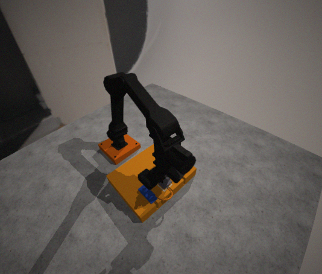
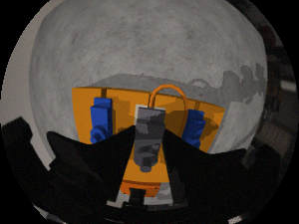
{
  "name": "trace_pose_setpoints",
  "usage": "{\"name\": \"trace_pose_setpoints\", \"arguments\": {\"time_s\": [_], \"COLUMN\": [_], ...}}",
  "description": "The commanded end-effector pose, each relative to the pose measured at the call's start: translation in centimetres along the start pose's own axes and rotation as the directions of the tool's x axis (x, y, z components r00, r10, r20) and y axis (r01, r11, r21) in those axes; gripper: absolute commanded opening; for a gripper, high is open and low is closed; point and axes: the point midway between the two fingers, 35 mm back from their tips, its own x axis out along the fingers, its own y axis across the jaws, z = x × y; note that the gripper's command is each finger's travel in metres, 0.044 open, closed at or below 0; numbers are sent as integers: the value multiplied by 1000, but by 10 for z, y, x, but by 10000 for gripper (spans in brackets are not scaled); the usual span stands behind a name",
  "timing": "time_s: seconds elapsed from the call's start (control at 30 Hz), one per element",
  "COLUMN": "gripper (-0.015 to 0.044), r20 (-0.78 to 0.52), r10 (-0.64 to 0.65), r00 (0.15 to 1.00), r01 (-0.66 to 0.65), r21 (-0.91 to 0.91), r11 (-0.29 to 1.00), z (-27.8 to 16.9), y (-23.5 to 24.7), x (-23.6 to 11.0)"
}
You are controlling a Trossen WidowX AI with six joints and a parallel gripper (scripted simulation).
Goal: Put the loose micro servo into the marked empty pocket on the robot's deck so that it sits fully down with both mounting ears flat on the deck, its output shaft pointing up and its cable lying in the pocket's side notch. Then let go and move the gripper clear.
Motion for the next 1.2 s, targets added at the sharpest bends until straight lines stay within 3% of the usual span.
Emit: {"name": "trace_pose_setpoints", "arguments": {"time_s": [0.0,1.17], "gripper": [0,0], "r20": [1,1], "r10": [-1,-1], "r00": [1000,1000], "r01": [1,1], "r21": [1,1], "r11": [1000,1000], "z": [0,0], "y": [0,0], "x": [4,29]}}
